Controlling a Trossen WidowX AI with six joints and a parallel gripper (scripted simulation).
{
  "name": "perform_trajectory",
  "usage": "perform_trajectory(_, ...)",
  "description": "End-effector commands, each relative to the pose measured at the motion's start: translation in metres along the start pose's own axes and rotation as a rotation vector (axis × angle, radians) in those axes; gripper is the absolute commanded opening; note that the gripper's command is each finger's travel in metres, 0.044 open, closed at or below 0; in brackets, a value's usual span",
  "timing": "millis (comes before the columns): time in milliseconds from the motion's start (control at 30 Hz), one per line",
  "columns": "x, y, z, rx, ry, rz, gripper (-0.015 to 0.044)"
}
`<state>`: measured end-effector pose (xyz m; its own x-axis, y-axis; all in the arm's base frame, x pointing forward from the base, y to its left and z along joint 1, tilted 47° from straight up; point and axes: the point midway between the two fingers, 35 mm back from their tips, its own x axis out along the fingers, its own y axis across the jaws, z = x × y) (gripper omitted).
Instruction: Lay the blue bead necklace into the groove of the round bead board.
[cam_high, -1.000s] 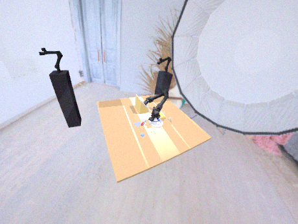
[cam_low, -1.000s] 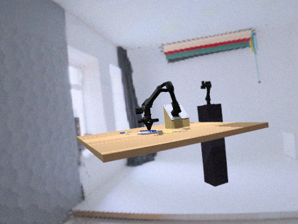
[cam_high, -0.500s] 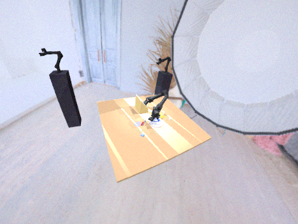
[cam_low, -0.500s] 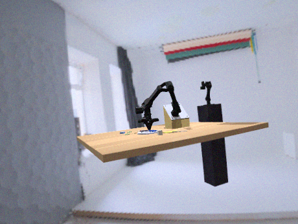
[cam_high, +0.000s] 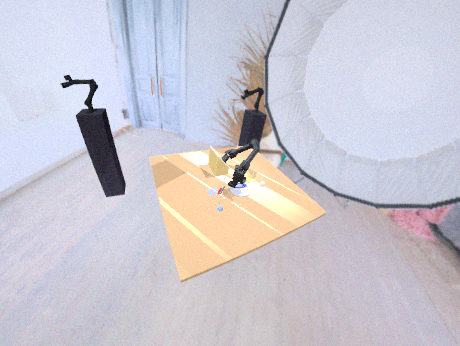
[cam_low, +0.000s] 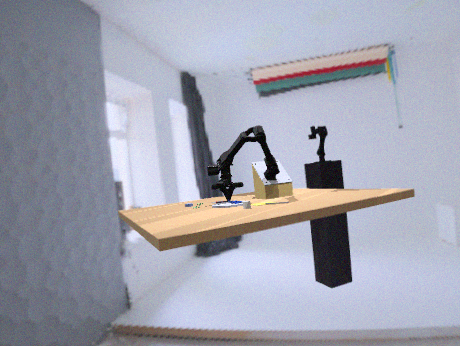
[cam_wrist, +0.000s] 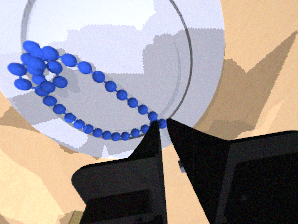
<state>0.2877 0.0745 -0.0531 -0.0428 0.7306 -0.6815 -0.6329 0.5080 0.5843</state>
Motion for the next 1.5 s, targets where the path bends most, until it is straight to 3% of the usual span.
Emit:
perform_trajectory(0,0.0043,-0.0012,-0.0006,-0.002,0.003,-0.002,0.0000)
perform_trajectory(133,0.0079,-0.0012,-0.0007,-0.002,0.003,-0.002,0.0000)
perform_trajectory(700,0.0011,-0.0014,-0.0007,0.000,0.001,-0.003,0.0440)
perform_trajectory(1467,-0.0008,-0.0014,-0.0007,-0.003,0.003,-0.002,0.0440)
